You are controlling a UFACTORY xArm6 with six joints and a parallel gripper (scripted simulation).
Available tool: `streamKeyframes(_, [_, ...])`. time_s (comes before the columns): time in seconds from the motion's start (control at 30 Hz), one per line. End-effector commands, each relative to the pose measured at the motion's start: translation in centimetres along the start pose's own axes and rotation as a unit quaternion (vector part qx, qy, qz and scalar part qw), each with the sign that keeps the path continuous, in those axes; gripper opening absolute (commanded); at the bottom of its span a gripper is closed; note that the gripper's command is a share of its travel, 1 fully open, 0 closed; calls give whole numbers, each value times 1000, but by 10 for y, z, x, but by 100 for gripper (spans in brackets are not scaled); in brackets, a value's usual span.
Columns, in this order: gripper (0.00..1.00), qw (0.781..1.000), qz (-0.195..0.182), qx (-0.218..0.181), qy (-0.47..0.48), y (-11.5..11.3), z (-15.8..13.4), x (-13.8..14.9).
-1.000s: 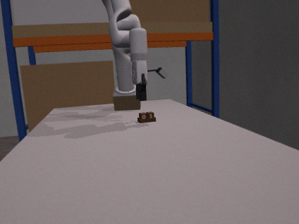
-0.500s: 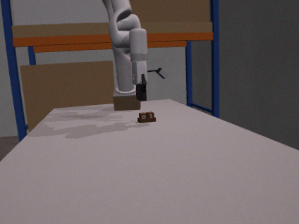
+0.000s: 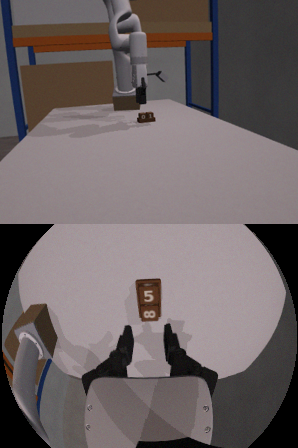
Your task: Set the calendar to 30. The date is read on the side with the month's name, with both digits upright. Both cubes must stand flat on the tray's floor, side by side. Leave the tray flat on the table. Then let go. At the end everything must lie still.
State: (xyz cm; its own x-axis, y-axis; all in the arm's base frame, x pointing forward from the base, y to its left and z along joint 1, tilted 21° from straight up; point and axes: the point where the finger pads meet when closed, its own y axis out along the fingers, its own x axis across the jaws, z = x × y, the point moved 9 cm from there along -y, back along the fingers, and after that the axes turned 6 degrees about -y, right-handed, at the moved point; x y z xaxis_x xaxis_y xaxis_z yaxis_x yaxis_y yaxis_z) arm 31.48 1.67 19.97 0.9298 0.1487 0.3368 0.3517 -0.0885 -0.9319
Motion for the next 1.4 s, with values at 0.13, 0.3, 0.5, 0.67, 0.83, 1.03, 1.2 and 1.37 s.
streamKeyframes(0.13, [47,1000,-2,-1,0,11,0,1])
streamKeyframes(0.3, [47,1000,-2,-1,0,19,1,2])
streamKeyframes(0.5, [47,1000,-2,-1,0,27,1,2])
streamKeyframes(0.67, [47,1000,-2,-1,0,31,1,2])
streamKeyframes(0.83, [47,1000,-2,-1,0,34,1,2])
streamKeyframes(1.03, [47,1000,-2,-1,0,36,2,2])
streamKeyframes(1.2, [47,1000,-2,0,0,37,2,2])
streamKeyframes(1.37, [47,1000,-2,0,0,37,2,2])
